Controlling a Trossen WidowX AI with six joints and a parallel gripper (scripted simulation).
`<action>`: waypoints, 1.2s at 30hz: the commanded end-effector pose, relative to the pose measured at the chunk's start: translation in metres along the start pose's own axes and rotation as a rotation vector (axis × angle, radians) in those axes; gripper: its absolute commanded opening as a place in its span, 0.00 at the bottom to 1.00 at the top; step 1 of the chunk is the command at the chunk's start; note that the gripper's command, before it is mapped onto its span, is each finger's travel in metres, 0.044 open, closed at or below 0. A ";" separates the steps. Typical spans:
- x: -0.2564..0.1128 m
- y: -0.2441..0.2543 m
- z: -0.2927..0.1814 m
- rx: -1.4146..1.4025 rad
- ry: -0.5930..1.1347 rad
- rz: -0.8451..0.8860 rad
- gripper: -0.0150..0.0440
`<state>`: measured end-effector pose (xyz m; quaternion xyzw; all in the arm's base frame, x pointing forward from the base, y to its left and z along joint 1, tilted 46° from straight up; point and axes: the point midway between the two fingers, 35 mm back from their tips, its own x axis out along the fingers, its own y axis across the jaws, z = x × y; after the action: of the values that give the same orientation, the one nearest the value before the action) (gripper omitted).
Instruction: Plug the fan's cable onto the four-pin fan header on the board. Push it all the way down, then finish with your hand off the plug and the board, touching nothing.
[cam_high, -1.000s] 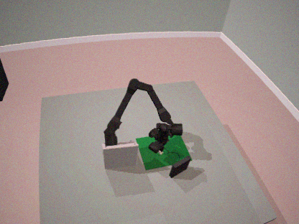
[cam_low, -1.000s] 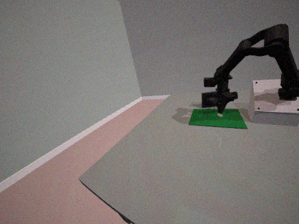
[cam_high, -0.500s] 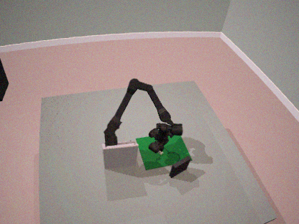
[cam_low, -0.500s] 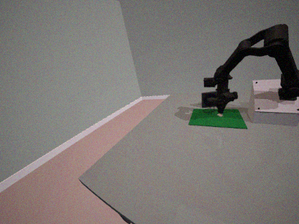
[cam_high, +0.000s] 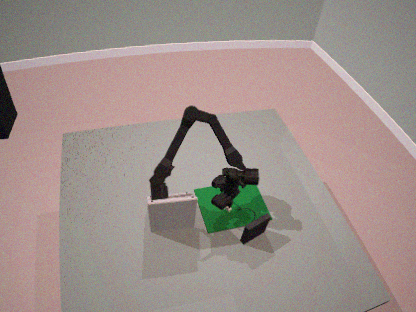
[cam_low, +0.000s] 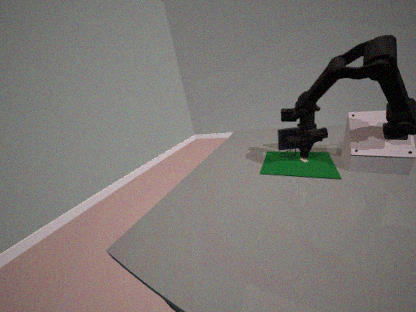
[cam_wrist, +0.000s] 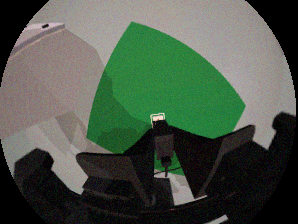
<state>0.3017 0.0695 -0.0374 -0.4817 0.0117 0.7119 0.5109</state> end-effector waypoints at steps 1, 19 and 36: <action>0.001 0.000 0.000 0.005 -0.002 -0.002 0.25; 0.011 0.000 0.000 0.005 -0.003 -0.002 0.25; 0.014 -0.001 0.000 0.000 0.003 -0.003 0.30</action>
<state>0.3025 0.0802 -0.0474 -0.4828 0.0114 0.7104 0.5119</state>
